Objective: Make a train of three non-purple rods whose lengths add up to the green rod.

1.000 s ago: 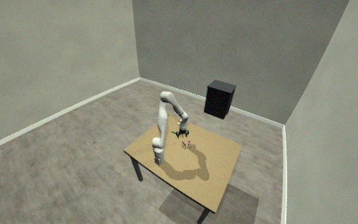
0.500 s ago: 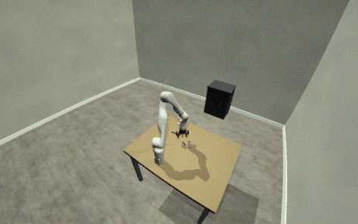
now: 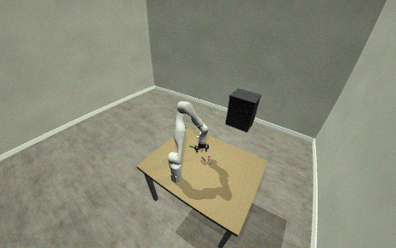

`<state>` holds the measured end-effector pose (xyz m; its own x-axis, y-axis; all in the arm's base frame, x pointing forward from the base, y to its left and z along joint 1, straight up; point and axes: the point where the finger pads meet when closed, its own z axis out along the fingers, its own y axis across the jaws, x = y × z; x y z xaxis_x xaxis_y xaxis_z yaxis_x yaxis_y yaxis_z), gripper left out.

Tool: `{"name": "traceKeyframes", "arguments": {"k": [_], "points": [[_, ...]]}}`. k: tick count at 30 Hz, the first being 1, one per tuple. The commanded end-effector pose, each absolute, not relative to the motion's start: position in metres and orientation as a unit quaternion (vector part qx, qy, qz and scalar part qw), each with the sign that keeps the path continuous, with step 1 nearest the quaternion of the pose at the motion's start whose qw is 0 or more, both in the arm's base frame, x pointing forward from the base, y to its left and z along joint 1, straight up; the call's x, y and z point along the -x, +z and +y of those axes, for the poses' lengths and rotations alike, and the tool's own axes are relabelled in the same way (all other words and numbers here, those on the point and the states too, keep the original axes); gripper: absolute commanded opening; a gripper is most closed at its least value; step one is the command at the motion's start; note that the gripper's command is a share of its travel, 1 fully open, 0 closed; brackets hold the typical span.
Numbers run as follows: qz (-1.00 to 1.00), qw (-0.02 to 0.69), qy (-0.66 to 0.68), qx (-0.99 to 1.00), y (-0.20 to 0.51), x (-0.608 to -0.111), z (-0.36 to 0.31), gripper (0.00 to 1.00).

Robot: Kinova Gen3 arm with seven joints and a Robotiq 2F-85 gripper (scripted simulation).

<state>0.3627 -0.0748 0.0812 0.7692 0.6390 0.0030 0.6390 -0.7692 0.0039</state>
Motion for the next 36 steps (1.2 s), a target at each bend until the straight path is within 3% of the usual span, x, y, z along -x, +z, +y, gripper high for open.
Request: {"name": "traceKeyframes", "arguments": {"k": [1,36], "points": [[0.34,0.002,0.003,-0.941,0.0817,-0.3631,-0.0748,1.0],[0.32,0.0,0.001,-0.948,0.0809,-0.3611,-0.0757,1.0]]}}
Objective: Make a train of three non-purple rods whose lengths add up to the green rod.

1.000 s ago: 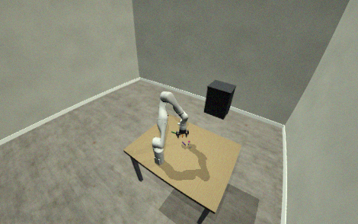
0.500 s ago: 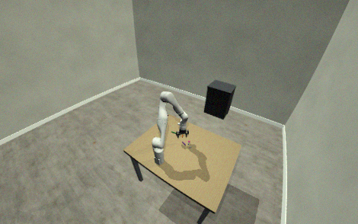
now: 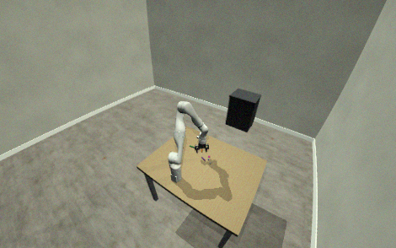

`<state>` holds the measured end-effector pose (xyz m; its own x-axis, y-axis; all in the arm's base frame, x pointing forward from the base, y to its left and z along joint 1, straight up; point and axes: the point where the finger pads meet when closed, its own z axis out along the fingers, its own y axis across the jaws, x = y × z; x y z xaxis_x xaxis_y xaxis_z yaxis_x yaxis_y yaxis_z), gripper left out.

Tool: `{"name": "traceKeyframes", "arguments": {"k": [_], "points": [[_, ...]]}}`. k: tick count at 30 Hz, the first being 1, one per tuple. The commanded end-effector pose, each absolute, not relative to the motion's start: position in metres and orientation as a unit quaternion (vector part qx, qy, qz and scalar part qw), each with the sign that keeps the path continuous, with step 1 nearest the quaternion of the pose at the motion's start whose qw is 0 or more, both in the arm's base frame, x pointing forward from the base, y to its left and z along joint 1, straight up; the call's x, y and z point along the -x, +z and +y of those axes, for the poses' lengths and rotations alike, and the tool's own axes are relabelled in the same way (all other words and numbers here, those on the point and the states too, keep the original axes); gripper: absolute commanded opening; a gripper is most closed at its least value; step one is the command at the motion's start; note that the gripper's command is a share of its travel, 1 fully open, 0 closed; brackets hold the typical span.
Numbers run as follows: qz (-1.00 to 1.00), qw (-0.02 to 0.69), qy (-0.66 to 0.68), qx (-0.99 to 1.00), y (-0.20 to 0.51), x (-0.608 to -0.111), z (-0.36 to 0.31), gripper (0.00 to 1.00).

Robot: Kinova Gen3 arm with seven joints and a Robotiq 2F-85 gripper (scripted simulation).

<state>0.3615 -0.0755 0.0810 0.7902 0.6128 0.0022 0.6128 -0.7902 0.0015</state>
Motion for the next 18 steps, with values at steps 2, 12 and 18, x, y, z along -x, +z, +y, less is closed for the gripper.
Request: {"name": "traceKeyframes", "arguments": {"k": [2,12,18], "points": [[0.308,0.0,0.0,-0.951,0.081,-0.36,-0.076,1.0],[0.225,-0.003,-0.008,-0.974,0.078,-0.352,-0.079,1.0],[0.122,-0.006,-0.016,-0.992,0.075,-0.344,-0.083,1.0]]}}
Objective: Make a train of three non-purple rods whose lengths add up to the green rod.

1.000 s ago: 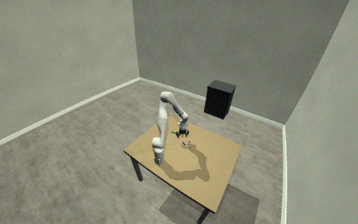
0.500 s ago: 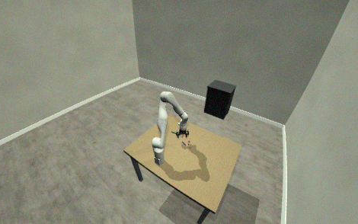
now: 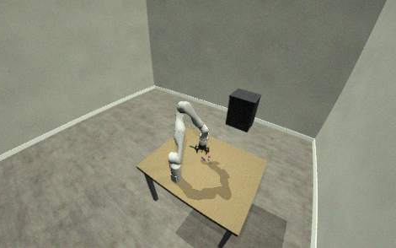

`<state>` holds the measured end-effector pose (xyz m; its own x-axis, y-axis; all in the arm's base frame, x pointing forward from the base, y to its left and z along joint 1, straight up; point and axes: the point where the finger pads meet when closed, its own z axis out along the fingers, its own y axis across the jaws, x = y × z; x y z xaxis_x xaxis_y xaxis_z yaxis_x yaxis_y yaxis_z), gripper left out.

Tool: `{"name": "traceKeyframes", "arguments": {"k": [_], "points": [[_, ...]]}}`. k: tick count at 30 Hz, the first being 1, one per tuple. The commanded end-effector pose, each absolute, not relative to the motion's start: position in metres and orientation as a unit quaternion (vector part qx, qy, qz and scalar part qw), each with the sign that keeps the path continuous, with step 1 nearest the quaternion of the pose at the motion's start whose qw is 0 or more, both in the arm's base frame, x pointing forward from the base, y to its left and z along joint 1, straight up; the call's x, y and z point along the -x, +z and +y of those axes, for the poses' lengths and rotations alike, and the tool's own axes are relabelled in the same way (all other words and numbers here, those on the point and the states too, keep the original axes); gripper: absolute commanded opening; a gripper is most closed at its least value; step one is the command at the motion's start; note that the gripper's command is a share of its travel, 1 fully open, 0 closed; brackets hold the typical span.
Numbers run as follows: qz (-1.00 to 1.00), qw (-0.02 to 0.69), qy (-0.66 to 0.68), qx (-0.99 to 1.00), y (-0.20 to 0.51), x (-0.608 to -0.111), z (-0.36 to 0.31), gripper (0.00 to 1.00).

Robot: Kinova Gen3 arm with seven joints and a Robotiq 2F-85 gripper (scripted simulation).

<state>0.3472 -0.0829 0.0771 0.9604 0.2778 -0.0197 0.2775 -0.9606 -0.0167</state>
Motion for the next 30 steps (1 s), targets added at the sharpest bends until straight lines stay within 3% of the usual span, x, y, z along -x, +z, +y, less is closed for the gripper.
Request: {"name": "traceKeyframes", "arguments": {"k": [1,30], "points": [[-0.102,0.006,0.018,0.995,0.075,-0.343,-0.084,1.0],[0.489,-0.004,0.024,0.872,0.073,-0.317,-0.101,1.0]]}}
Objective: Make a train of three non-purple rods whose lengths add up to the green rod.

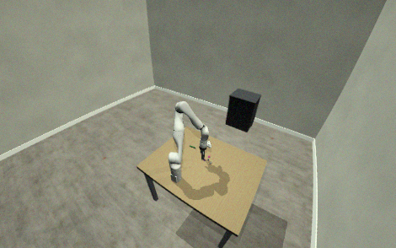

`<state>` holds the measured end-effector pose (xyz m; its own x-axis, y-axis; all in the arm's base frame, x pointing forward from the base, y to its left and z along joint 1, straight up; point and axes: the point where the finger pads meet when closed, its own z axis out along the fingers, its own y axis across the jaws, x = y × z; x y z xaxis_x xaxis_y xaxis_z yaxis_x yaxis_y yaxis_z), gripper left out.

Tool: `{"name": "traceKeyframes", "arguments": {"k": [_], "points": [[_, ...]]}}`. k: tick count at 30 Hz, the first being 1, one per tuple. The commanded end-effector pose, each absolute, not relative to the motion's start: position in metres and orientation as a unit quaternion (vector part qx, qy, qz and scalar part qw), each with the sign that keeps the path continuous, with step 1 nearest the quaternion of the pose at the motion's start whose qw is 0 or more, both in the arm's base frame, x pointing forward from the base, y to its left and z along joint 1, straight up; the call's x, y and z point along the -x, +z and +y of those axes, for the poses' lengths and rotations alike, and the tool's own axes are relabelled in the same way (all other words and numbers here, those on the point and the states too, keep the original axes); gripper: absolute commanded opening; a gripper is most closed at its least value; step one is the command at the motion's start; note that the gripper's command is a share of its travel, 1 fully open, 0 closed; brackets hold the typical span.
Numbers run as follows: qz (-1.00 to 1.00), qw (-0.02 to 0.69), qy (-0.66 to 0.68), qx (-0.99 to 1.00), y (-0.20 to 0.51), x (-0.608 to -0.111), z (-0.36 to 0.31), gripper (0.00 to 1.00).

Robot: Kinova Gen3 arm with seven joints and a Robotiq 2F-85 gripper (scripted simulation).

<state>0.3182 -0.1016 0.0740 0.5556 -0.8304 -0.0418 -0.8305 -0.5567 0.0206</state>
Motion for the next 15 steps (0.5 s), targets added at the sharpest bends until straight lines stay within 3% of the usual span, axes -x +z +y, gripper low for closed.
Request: {"name": "traceKeyframes", "arguments": {"k": [1,15], "points": [[0.508,-0.004,0.023,0.861,0.0737,-0.3168,-0.1019,1.0],[0.676,-0.002,0.006,0.737,0.078,-0.3175,-0.1084,1.0]]}}
